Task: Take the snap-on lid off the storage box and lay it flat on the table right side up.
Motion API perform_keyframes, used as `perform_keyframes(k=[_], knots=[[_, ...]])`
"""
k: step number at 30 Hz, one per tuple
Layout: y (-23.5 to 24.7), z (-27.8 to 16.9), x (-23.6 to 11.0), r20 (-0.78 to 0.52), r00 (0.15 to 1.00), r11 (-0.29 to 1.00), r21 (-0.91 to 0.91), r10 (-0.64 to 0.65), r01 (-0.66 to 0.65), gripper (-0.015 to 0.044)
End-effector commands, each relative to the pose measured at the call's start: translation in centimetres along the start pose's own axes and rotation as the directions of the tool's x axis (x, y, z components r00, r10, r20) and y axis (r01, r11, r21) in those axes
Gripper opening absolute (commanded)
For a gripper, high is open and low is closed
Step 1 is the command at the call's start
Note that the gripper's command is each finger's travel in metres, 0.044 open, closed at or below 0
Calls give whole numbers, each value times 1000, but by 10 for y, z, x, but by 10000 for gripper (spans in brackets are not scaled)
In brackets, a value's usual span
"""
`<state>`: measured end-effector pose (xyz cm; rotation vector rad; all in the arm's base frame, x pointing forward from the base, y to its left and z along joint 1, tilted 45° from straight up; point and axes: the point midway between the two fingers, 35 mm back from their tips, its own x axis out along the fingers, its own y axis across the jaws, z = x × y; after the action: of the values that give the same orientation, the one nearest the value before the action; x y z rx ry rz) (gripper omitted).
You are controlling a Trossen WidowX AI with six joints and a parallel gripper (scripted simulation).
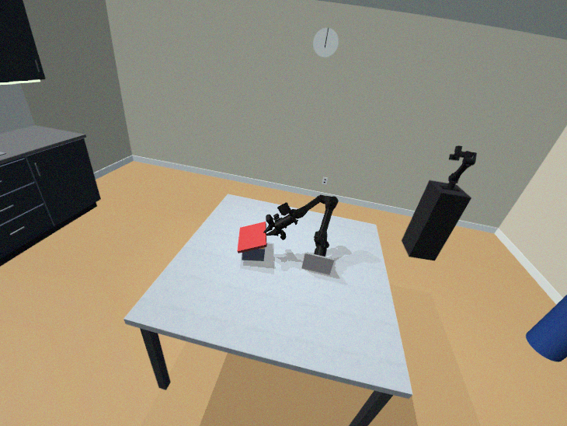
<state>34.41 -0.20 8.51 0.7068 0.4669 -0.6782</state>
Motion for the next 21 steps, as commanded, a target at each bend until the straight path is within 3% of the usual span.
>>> perform_keyframes(k=[1, 21], knots=[[8, 1, -2, 4, 1000, 1000, 4, 4, -4, 0], [37, 1, -8, 3, 1000, 1000, 5, 4, -4, 0]])
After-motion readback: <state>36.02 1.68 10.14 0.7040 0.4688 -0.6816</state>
